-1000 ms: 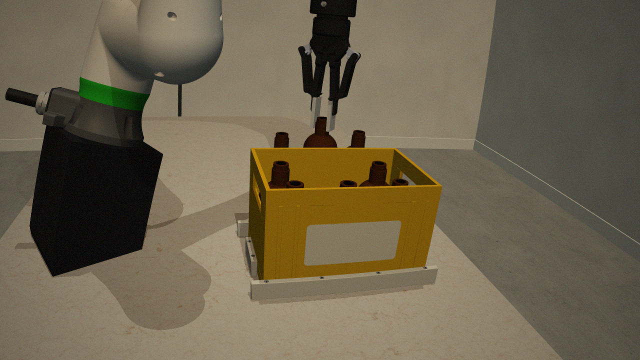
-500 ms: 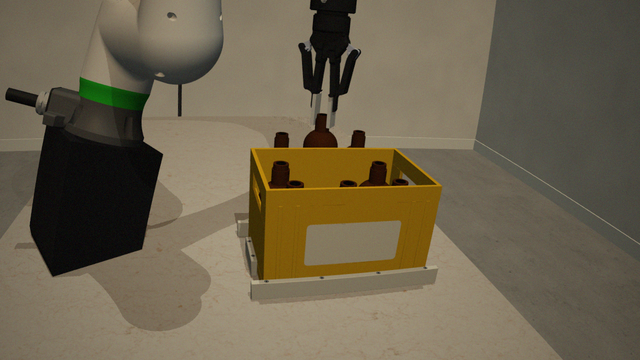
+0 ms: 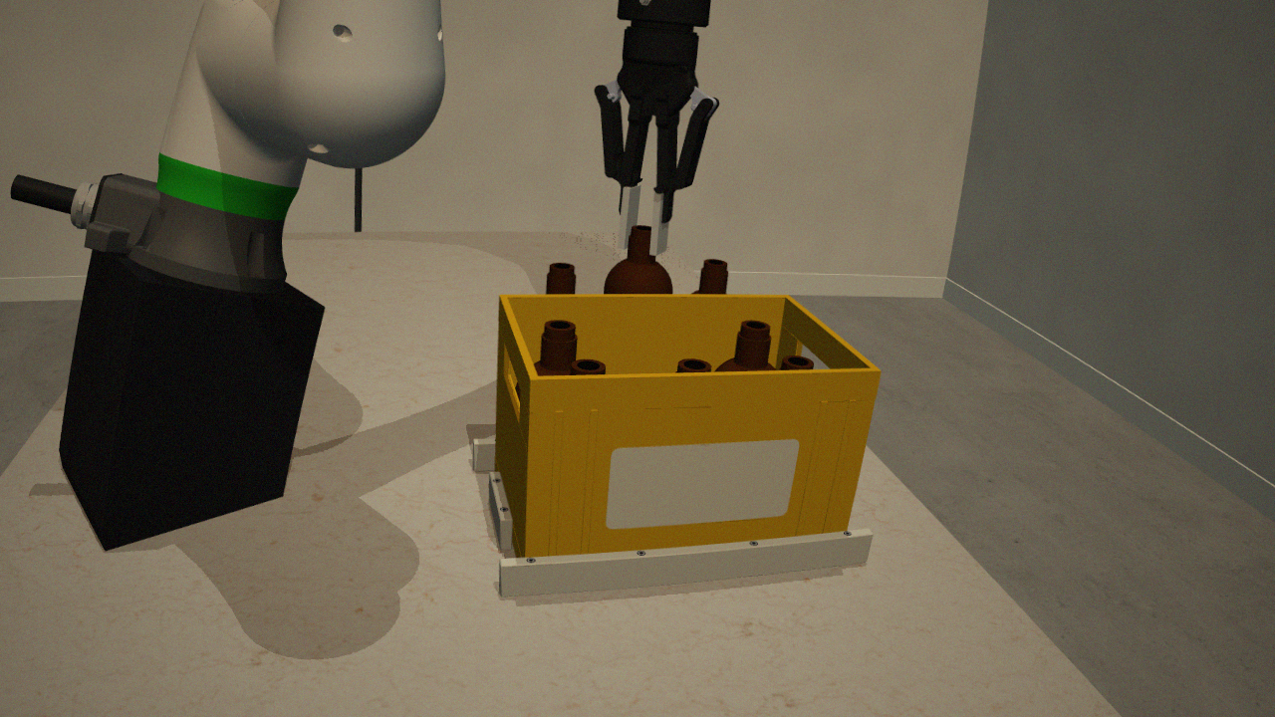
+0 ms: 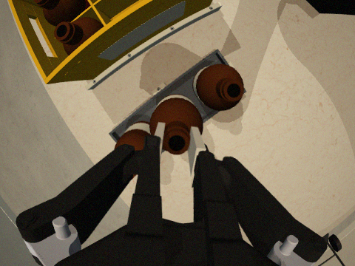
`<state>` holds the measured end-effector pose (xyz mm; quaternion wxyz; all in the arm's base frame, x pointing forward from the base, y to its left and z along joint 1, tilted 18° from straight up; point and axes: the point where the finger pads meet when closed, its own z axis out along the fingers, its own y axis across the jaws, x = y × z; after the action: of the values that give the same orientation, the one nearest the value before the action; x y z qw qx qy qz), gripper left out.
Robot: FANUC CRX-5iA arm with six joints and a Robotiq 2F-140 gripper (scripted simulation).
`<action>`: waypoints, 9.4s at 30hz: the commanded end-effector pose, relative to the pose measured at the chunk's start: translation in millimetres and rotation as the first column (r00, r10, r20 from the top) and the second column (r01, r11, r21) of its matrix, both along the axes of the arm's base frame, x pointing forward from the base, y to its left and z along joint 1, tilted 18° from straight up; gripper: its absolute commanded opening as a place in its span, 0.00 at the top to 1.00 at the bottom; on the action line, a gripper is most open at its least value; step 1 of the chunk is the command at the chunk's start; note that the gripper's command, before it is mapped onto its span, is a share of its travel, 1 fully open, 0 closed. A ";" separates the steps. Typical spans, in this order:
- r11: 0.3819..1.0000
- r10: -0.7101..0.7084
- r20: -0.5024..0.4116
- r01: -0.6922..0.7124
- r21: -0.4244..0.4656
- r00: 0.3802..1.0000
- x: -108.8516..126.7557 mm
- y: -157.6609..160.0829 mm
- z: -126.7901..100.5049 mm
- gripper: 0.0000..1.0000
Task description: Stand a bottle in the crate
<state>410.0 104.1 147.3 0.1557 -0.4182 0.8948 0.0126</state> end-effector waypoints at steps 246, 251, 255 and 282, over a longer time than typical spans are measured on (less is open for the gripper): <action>1.000 0.000 0.000 0.000 0.000 1.000 -22.1 -12.8 79.8 1.00; 1.000 0.000 0.000 0.000 0.000 1.000 -23.1 -13.3 83.4 1.00; 1.000 0.000 0.000 0.000 0.000 1.000 -24.2 -13.9 87.1 1.00; 1.000 0.000 0.000 0.000 0.000 1.000 -30.9 -17.8 110.9 1.00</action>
<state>379.4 86.5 256.9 0.1557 -0.4182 0.8948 0.0126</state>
